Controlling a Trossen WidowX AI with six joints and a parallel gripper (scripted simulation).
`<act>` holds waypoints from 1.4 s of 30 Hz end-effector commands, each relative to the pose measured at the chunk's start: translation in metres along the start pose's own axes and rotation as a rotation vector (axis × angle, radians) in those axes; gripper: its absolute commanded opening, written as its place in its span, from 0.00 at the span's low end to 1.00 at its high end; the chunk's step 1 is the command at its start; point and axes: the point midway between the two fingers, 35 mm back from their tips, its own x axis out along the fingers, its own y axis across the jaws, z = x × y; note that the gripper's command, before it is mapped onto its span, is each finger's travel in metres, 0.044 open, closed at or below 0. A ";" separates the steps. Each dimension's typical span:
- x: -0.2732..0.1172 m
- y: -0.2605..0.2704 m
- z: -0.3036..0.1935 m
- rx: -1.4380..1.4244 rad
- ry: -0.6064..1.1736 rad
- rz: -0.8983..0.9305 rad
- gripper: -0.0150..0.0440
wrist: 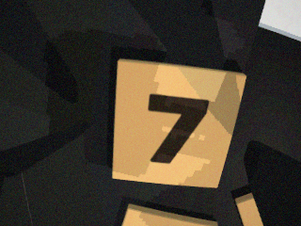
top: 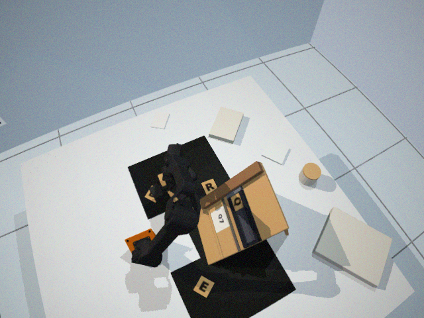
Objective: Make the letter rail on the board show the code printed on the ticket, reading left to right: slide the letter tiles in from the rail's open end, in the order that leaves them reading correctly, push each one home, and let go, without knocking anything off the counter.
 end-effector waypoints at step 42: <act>0.002 -0.003 0.001 -0.006 -0.010 -0.002 0.26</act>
